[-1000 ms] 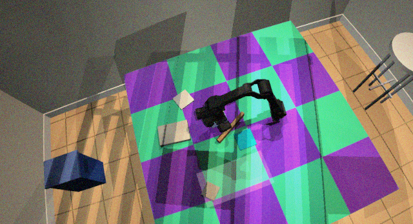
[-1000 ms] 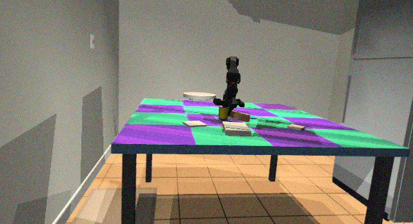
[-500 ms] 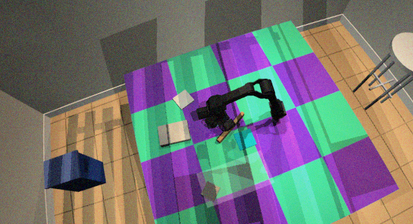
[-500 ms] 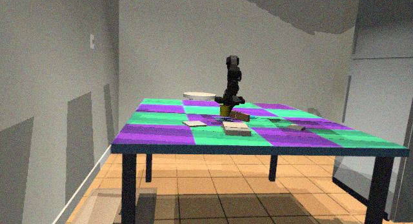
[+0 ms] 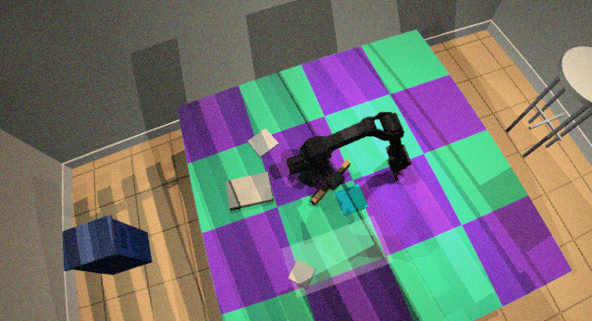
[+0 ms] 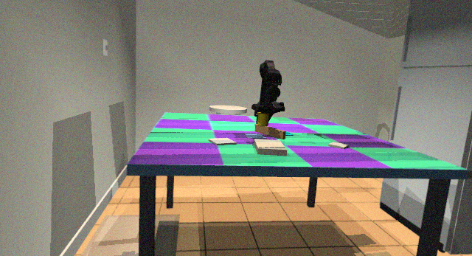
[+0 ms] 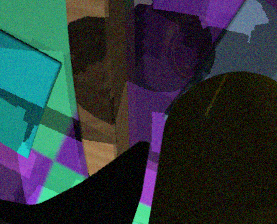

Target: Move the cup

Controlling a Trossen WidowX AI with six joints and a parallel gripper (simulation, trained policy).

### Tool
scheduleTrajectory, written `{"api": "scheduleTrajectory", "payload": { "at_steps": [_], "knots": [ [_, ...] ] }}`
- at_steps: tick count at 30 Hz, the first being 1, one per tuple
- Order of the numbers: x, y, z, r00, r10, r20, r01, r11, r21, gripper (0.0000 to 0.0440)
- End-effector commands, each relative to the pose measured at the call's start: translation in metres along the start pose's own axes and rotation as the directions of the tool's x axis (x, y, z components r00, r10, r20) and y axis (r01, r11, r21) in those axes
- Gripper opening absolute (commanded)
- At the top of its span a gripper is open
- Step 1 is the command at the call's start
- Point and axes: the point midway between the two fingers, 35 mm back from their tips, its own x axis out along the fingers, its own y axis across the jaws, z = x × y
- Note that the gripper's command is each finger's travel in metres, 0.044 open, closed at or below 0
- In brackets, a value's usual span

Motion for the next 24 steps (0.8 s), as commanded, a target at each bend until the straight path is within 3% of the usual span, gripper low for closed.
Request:
{"api": "scheduleTrajectory", "payload": {
  "at_steps": [1,24],
  "knots": [
    [-0.011,0.011,0.005,1.000,-0.006,0.026,0.007,0.999,-0.032,0.0009],
    [-0.032,0.081,0.028,0.992,-0.044,0.118,0.062,0.987,-0.151,0.0000]
  ]
}}
